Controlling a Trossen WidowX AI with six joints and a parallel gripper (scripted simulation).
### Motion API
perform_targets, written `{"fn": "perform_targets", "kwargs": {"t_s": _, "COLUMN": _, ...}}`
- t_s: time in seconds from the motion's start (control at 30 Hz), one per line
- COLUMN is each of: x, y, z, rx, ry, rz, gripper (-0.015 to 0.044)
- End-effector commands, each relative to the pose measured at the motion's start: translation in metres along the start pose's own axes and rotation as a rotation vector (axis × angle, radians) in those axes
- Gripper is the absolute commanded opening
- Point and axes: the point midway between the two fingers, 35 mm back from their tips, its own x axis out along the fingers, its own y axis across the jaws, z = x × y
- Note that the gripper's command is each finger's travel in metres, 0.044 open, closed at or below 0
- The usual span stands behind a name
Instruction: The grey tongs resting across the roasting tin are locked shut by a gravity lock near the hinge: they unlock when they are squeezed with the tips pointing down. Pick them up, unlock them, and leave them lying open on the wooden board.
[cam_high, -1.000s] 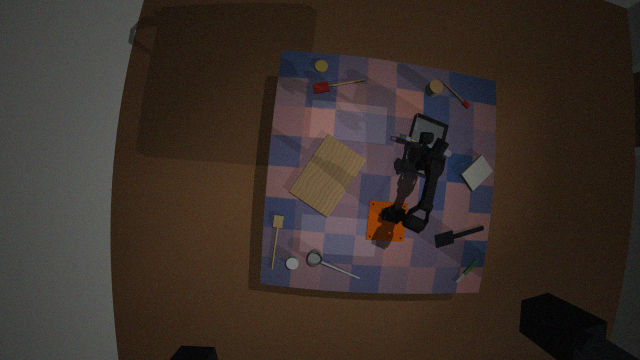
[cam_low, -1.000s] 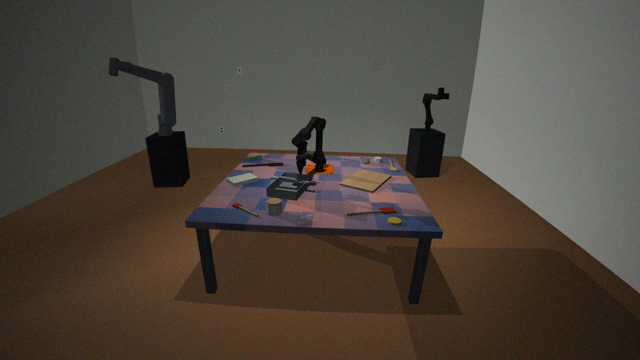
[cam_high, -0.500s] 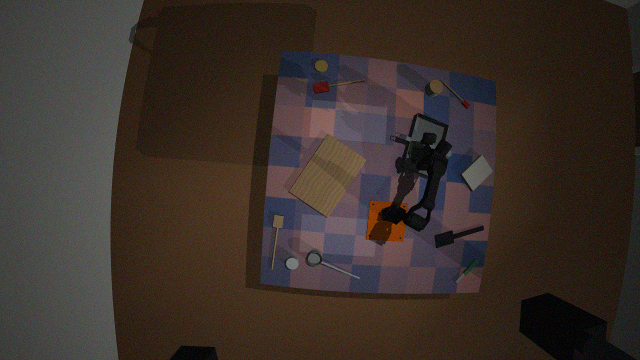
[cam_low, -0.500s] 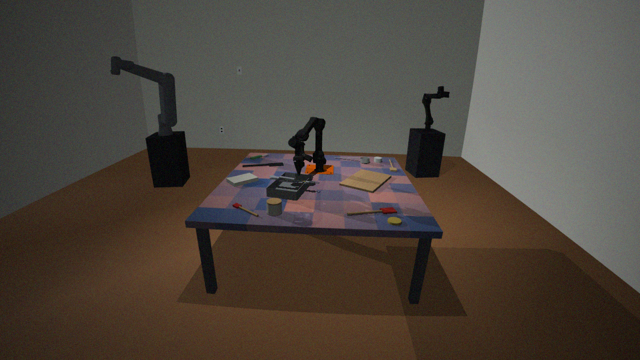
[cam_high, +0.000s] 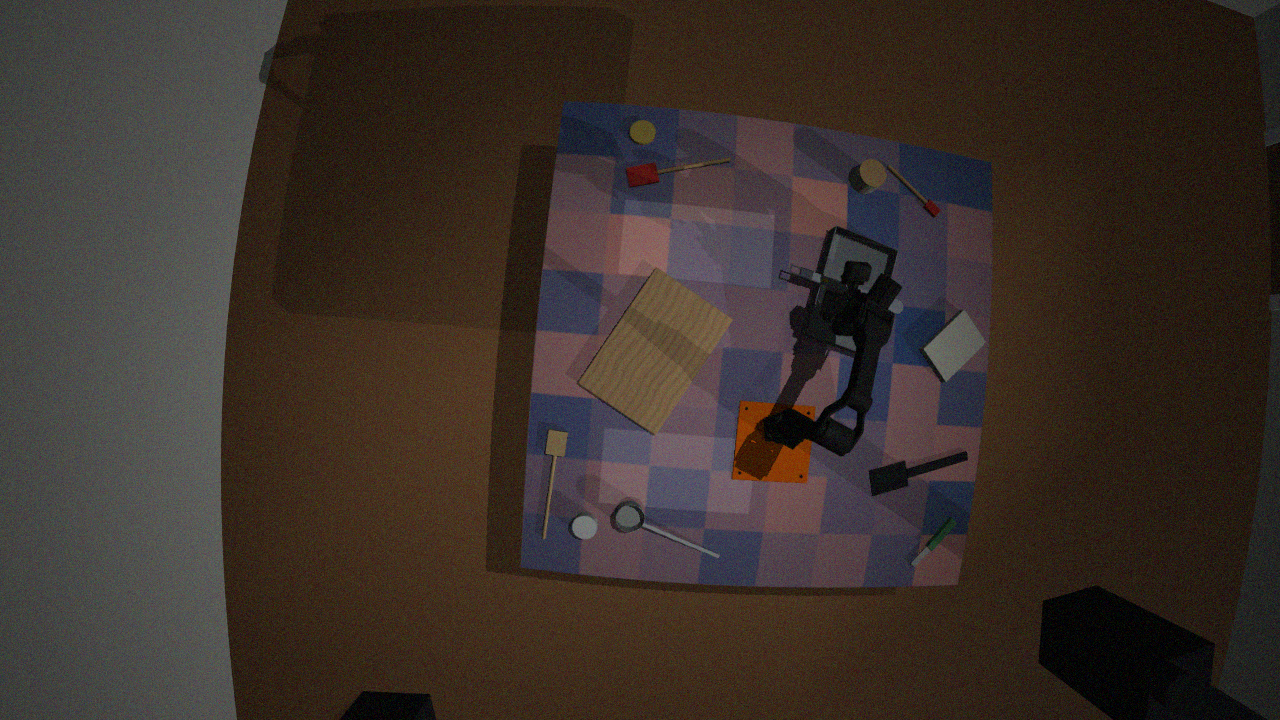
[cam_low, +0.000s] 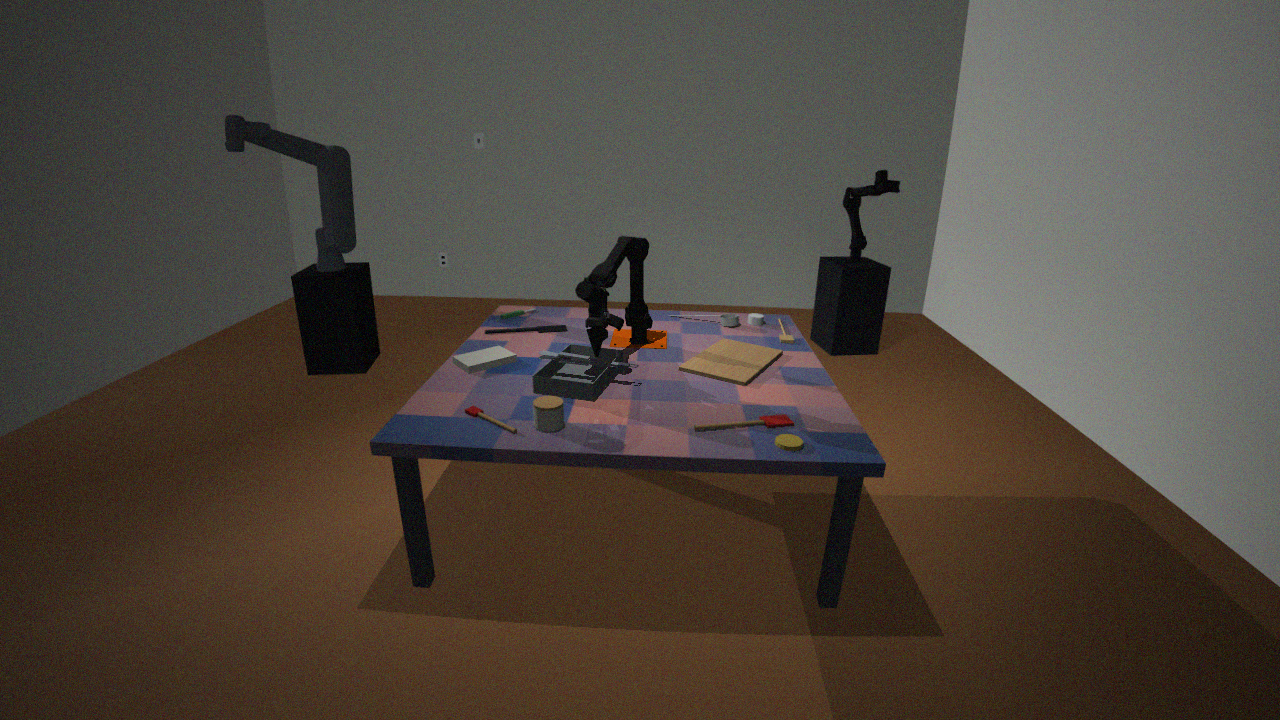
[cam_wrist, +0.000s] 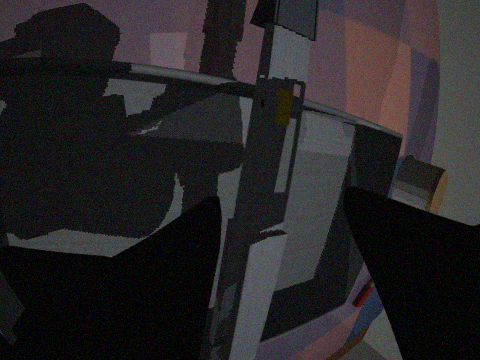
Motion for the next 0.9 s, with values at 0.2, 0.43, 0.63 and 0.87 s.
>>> {"fn": "perform_targets", "kwargs": {"t_s": 0.2, "x": 0.017, "y": 0.002, "z": 0.000, "rx": 0.005, "ry": -0.001, "rz": 0.006, "gripper": 0.0260}}
{"fn": "perform_targets", "kwargs": {"t_s": 0.43, "x": 0.028, "y": 0.002, "z": 0.000, "rx": 0.005, "ry": -0.001, "rz": 0.006, "gripper": 0.0260}}
{"fn": "perform_targets", "kwargs": {"t_s": 0.63, "x": 0.038, "y": 0.002, "z": 0.001, "rx": 0.005, "ry": -0.001, "rz": 0.006, "gripper": 0.0260}}
{"fn": "perform_targets", "kwargs": {"t_s": 0.87, "x": 0.049, "y": 0.003, "z": 0.001, "rx": 0.005, "ry": -0.001, "rz": 0.005, "gripper": 0.0260}}
